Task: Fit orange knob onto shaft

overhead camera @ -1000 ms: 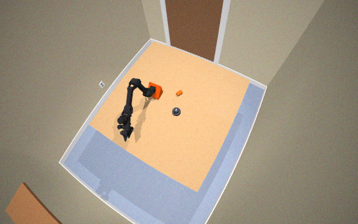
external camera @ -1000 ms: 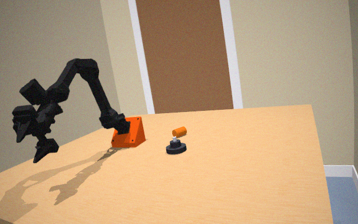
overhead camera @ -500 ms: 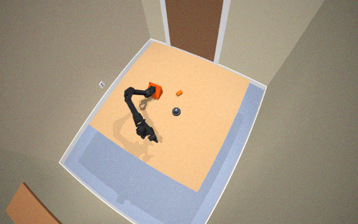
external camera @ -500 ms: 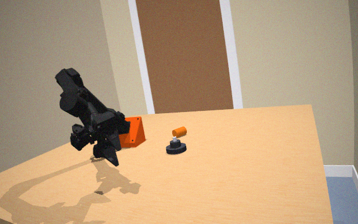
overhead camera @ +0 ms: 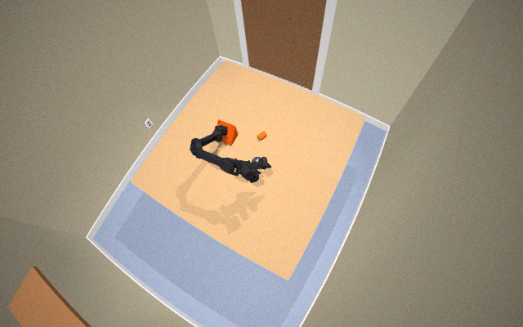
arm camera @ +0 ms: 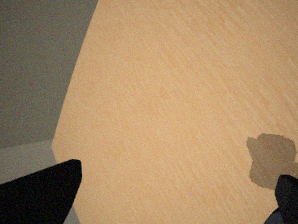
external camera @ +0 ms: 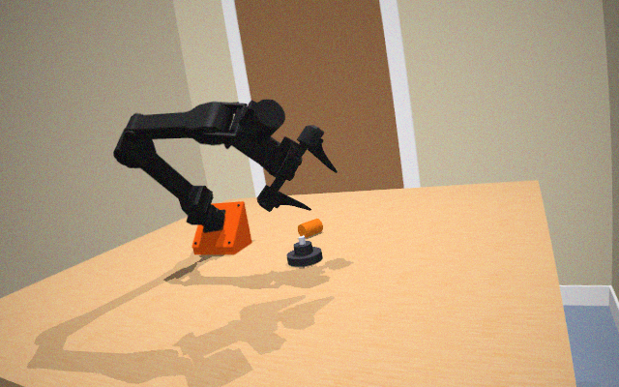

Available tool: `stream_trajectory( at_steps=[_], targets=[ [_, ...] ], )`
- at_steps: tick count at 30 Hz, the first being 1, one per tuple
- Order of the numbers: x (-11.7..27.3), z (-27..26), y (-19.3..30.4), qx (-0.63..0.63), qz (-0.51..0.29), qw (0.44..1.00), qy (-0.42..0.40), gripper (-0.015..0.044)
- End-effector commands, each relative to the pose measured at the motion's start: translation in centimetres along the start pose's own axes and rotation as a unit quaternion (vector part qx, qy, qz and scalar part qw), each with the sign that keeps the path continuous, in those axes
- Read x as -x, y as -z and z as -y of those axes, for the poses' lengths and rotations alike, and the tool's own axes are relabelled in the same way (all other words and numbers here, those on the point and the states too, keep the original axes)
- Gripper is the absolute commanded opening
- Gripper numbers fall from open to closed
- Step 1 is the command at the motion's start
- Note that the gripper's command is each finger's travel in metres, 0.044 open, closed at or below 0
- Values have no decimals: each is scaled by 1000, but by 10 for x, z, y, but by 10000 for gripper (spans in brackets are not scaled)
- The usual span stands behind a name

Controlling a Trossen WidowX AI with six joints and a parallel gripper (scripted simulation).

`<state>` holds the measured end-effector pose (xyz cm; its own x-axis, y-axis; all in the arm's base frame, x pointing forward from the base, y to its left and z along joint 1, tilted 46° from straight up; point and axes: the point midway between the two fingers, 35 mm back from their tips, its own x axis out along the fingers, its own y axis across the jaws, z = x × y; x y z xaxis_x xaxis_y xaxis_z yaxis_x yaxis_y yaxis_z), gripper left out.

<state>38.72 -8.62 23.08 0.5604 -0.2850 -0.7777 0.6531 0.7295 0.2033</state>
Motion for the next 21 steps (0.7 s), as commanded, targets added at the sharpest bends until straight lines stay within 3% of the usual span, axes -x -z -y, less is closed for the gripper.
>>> stream_trajectory(
  at_steps=[1, 5, 10, 16, 21],
  targets=[
    [-7, -43, 58, 157, -73, 985, 14, 440],
    [-3, -79, 117, 306, -125, 943, 19, 440],
    [13, -106, 191, 491, -175, 853, 33, 440],
    [42, -114, 279, 706, -214, 672, 63, 440],
    [62, -111, 316, 802, -226, 546, 86, 440]
  ],
)
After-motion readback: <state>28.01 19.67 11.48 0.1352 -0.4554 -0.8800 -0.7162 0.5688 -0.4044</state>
